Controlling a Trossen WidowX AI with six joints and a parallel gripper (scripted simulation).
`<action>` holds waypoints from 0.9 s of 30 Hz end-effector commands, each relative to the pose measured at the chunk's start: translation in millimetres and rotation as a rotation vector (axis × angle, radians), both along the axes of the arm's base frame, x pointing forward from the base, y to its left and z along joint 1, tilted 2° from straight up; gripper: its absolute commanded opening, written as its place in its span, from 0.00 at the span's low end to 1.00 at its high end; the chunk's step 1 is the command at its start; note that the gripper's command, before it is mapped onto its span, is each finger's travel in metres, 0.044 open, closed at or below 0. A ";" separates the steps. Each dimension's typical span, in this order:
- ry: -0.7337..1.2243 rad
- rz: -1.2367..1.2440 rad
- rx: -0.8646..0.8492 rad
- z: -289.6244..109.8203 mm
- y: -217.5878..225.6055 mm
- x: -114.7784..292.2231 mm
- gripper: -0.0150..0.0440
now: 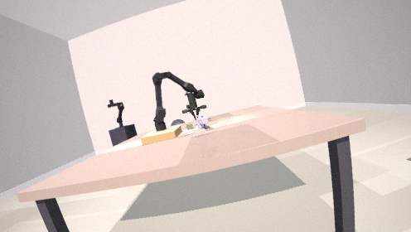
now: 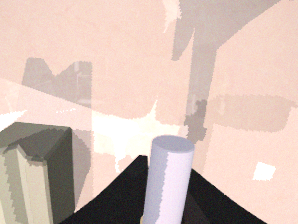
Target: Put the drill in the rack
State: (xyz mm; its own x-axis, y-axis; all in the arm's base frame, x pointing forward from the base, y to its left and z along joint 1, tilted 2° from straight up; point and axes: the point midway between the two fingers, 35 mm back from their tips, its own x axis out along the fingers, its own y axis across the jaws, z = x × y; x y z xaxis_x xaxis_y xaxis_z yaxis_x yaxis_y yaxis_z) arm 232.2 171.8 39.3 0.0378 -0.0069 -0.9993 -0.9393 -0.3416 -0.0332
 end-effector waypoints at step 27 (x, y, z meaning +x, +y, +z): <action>-0.005 -0.003 -0.001 8.9 -2.4 -7.4 0.25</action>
